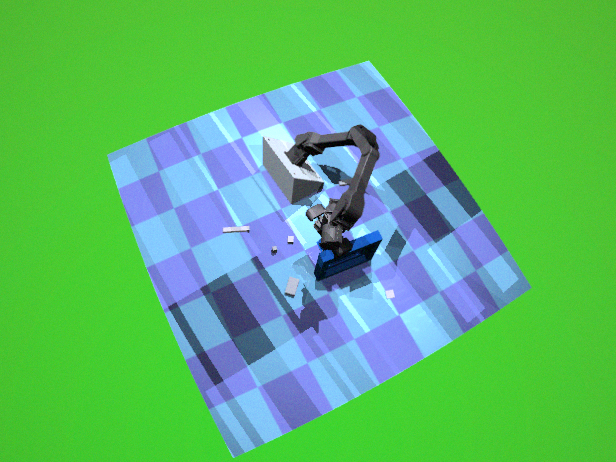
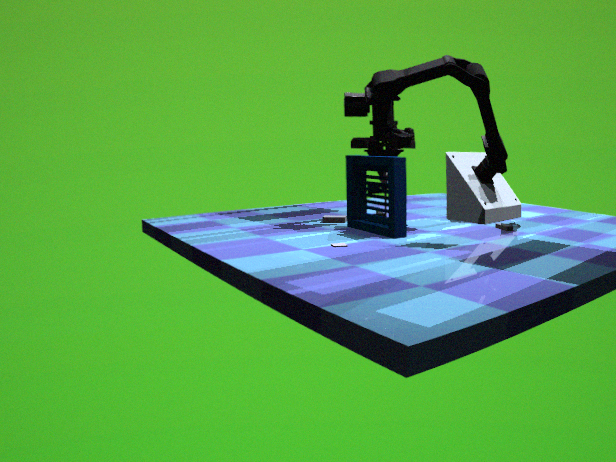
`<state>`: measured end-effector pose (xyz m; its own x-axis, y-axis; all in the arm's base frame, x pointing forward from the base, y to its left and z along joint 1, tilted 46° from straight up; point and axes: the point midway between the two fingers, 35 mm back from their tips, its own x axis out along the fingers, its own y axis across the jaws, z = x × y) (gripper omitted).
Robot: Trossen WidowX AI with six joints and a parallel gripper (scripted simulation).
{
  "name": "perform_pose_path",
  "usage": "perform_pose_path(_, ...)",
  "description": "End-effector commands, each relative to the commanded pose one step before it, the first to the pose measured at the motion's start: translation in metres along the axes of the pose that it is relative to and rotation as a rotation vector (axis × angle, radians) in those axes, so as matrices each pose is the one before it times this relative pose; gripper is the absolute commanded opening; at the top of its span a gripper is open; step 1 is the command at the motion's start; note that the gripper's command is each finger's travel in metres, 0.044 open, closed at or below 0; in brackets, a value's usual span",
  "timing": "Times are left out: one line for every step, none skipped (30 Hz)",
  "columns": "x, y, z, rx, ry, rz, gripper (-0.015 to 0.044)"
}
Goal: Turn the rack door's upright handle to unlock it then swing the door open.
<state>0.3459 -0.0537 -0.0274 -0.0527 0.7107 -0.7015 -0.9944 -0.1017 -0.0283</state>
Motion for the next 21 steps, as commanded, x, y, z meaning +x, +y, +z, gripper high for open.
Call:
perform_pose_path(0.00022, -0.00014, 0.00042, -0.0011, -0.00205, 0.00006, 0.0047)
perform_pose_path(0.0, 0.0, 0.0, 0.0, 0.0, 0.0, 0.004)
perform_pose_path(0.0, 0.0, 0.0, 0.0, 0.0, 0.0, 0.0033)
perform_pose_path(0.0, 0.0, 0.0, 0.0, 0.0, 0.0, 0.0027)
perform_pose_path(0.0, 0.0, 0.0, 0.0, 0.0, 0.0, 0.0021)
perform_pose_path(0.0, 0.0, 0.0, 0.0, 0.0, 0.0, 0.0021)
perform_pose_path(0.0, 0.0, 0.0, 0.0, 0.0, 0.0, 0.0021)
perform_pose_path(0.0, 0.00012, 0.00008, 0.0037, 0.0, 0.00001, 0.0021)
perform_pose_path(-0.00001, 0.00038, 0.00023, 0.0111, -0.00001, 0.00002, 0.0021)
perform_pose_path(-0.00001, 0.00063, 0.00038, 0.0185, -0.00001, 0.00003, 0.0021)
perform_pose_path(-0.00001, 0.00074, 0.00042, 0.0214, -0.00002, 0.00004, 0.0021)
perform_pose_path(-0.00001, 0.00078, 0.00042, 0.0223, -0.00002, 0.00004, 0.0021)
perform_pose_path(-0.00001, 0.00079, 0.00041, 0.0223, -0.00002, 0.00004, 0.0021)
perform_pose_path(0.0, 0.00077, 0.00038, 0.0212, -0.00001, 0.00004, 0.0021)
perform_pose_path(0.0, 0.00078, 0.00036, 0.0212, -0.00001, 0.00004, 0.0021)
perform_pose_path(0.0, 0.00079, 0.00035, 0.0212, -0.00001, 0.00004, 0.0021)
perform_pose_path(0.0, 0.00081, 0.00033, 0.0212, -0.00001, 0.00004, 0.0021)
perform_pose_path(0.0, 0.00082, 0.00032, 0.0213, -0.00001, 0.00004, 0.0021)
perform_pose_path(0.00001, 0.00083, 0.0003, 0.0213, -0.00001, 0.00004, 0.0021)
perform_pose_path(0.00001, 0.00097, 0.00034, 0.0222, -0.00001, 0.00005, 0.0021)
perform_pose_path(0.00001, 0.00098, 0.00032, 0.0223, -0.00001, 0.00005, 0.0021)
